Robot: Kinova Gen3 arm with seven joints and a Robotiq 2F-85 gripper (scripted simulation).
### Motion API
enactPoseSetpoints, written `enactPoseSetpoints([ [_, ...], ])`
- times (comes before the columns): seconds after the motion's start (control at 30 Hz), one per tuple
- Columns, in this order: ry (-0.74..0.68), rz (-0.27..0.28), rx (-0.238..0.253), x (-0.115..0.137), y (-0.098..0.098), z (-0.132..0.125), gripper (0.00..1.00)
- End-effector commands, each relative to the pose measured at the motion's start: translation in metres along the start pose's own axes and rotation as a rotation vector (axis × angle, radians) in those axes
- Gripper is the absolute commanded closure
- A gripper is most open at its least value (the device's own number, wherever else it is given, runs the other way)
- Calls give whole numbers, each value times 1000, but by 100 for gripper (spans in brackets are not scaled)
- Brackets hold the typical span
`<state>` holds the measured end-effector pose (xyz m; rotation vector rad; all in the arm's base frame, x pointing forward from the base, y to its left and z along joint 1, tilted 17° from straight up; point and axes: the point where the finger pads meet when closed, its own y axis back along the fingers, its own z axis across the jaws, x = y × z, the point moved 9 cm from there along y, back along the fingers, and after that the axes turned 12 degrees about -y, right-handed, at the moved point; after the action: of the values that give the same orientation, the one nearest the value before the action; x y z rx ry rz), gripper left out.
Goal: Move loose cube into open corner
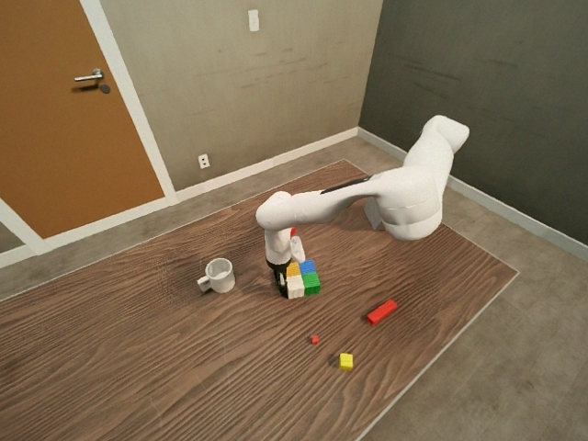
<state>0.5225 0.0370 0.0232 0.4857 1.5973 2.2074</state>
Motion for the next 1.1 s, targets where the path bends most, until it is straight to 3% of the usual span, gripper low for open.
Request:
enactPoseSetpoints([
  [0.0,12,-7,-3,-2,-1,3,46],
  [1.07,11,-6,-1,5,-1,0,46],
])
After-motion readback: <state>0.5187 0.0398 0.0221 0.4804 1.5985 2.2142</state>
